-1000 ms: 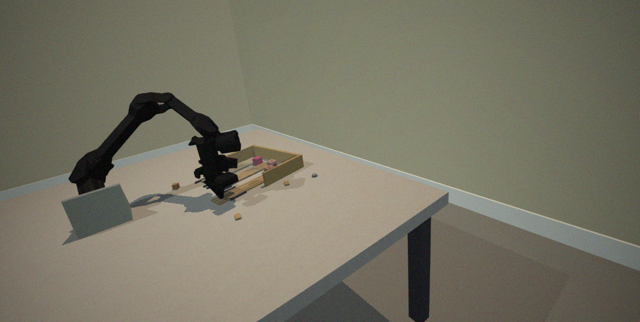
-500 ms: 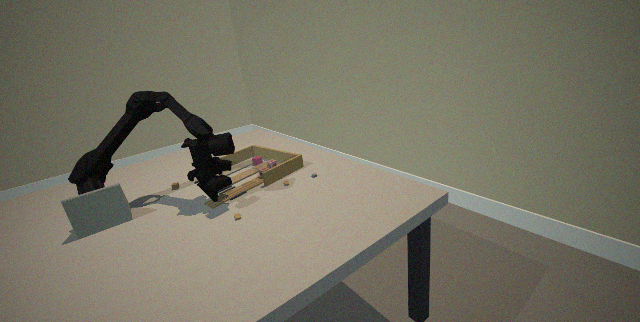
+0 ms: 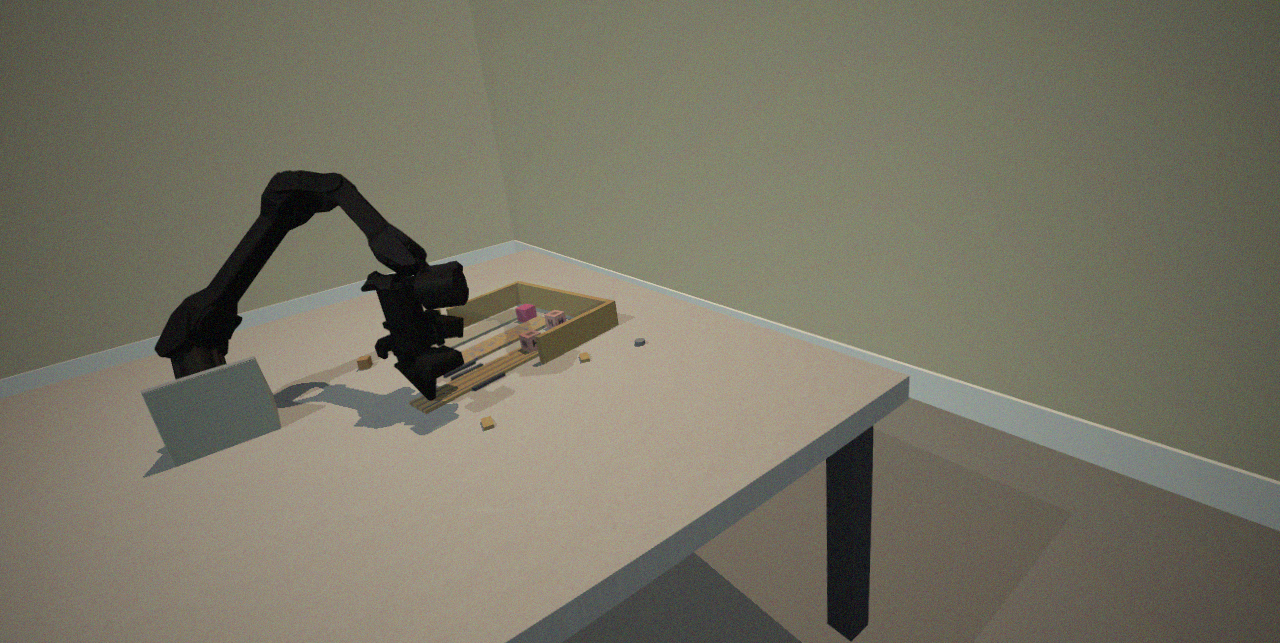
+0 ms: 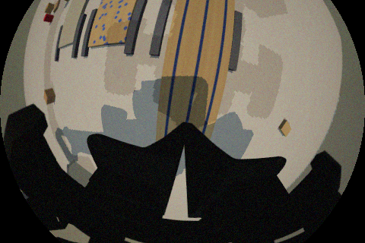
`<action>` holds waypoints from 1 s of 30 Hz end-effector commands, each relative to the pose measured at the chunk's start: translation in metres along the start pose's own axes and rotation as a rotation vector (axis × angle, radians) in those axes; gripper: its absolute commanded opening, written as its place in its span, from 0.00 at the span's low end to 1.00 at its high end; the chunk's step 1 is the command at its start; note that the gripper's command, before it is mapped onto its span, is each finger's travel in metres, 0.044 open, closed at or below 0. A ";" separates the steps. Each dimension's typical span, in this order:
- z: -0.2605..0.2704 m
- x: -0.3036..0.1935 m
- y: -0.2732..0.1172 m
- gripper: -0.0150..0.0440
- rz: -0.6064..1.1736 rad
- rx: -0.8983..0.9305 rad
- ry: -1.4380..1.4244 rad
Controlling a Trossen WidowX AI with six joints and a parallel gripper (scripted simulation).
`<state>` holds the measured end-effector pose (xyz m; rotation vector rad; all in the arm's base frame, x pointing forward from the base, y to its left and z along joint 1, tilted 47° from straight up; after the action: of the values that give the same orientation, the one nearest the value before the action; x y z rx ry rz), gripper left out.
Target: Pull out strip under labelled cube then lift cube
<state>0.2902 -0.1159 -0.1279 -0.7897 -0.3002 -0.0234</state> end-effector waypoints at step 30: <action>0.009 -0.058 0.005 0.25 0.033 0.009 0.010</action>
<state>0.2442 -0.1188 -0.1374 -0.7960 -0.2965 -0.0217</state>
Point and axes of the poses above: the point midway between the two fingers, 35 mm back from their tips, its own y axis out along the fingers, its own z axis across the jaws, x = y × z, the point moved 2 cm from there along -y, back along the fingers, and after that the axes turned 7 degrees about -y, right-handed, at the moved point
